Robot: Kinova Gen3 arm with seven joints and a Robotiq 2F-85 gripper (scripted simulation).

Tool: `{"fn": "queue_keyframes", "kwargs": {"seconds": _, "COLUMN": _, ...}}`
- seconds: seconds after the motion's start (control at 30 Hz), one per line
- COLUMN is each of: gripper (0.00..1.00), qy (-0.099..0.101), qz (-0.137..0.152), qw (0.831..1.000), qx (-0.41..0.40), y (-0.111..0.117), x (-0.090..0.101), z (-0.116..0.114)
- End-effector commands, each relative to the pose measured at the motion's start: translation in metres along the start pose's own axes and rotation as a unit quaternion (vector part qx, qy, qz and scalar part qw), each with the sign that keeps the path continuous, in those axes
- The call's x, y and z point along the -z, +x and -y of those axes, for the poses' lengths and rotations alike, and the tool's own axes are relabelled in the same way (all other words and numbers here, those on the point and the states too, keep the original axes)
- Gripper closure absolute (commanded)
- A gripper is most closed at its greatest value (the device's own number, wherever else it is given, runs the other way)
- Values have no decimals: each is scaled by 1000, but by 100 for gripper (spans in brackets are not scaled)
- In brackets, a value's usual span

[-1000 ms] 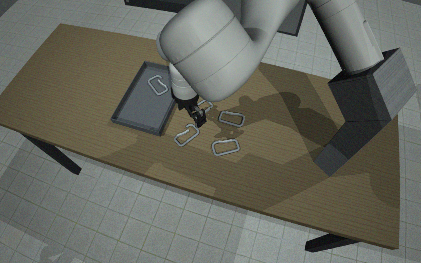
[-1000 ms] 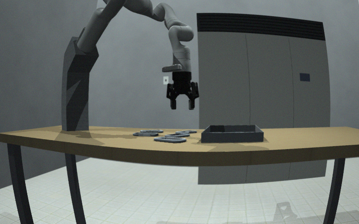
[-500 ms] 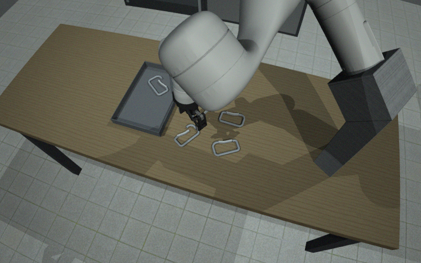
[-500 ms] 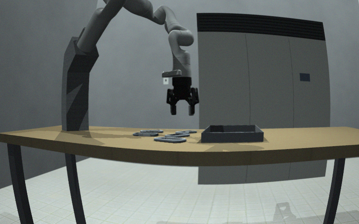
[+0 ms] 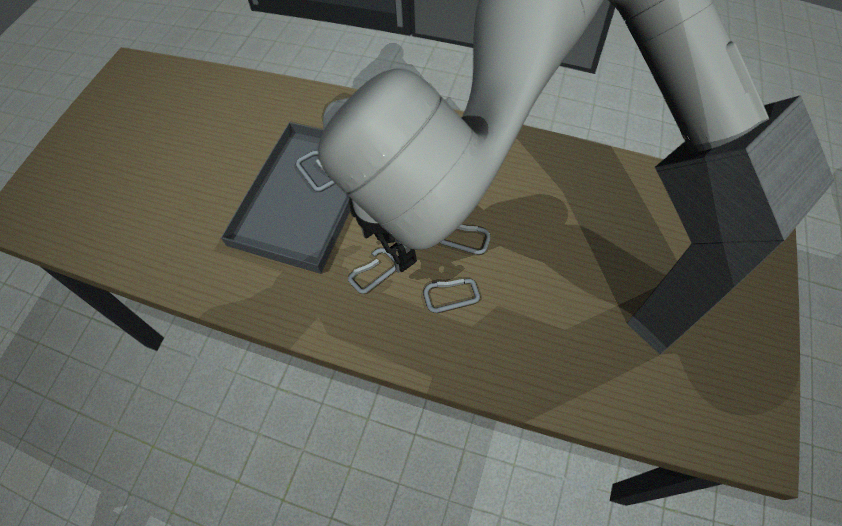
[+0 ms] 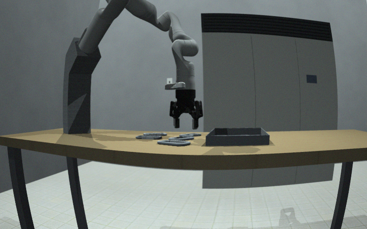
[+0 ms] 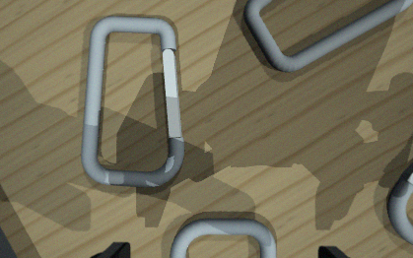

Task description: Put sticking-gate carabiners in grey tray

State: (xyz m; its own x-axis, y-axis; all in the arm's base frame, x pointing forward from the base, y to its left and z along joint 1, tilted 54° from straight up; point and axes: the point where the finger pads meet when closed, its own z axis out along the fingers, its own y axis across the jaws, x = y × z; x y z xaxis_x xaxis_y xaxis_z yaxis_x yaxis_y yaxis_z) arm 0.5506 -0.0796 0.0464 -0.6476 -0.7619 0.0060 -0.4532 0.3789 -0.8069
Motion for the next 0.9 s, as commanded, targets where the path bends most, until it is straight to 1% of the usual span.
{"fn": "queue_keyframes", "kwargs": {"seconds": 0.0, "gripper": 0, "qy": 0, "qz": 0, "qw": 1000, "qx": 1, "y": 2, "x": -21, "z": 0}}
{"fn": "queue_keyframes", "kwargs": {"seconds": 0.43, "gripper": 0, "qy": 0, "qz": 0, "qw": 1000, "qx": 1, "y": 2, "x": -21, "z": 0}}
{"fn": "queue_keyframes", "kwargs": {"seconds": 0.47, "gripper": 0, "qy": 0, "qz": -2, "qw": 1000, "qx": 0, "y": 2, "x": -25, "z": 0}}
{"fn": "queue_keyframes", "kwargs": {"seconds": 0.87, "gripper": 0, "qy": 0, "qz": -2, "qw": 1000, "qx": 0, "y": 2, "x": -25, "z": 0}}
